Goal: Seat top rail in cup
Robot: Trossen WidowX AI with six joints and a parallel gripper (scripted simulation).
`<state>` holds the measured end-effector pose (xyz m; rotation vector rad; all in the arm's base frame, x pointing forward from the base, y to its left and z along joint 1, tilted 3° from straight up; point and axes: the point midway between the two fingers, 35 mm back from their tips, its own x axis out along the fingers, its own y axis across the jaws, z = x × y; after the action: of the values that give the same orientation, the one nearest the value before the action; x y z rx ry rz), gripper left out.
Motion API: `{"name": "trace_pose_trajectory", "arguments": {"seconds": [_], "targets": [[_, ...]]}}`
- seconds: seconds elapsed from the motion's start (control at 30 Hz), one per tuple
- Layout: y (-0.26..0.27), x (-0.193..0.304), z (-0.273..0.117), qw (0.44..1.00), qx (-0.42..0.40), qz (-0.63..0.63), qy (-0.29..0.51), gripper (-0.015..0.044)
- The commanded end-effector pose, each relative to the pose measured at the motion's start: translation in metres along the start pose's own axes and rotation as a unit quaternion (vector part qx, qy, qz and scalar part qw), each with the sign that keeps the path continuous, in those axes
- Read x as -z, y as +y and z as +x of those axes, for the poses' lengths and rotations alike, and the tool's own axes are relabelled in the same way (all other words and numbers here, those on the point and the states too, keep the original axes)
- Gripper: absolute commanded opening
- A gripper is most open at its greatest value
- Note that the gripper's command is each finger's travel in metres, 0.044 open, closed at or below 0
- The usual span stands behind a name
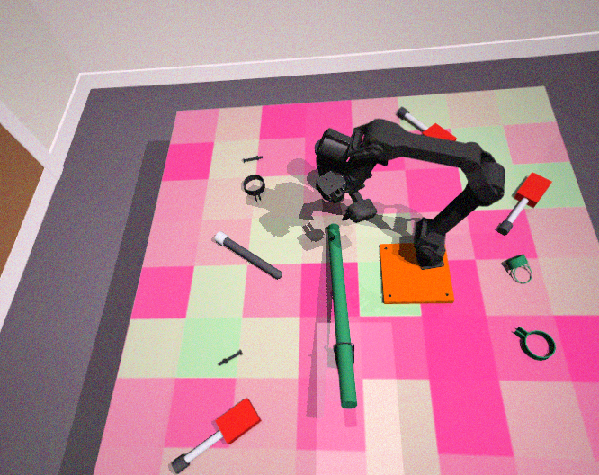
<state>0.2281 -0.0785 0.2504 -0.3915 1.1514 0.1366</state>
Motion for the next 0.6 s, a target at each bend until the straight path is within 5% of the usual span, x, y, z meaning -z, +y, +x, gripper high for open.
{"name": "trace_pose_trajectory", "arguments": {"seconds": [0.0,0.57], "targets": [[-0.039,0.027,0.002,0.965,-0.047,-0.259,-0.014,0.0440],[-0.092,0.088,-0.007,0.876,-0.041,-0.470,-0.101,0.0440]]}}
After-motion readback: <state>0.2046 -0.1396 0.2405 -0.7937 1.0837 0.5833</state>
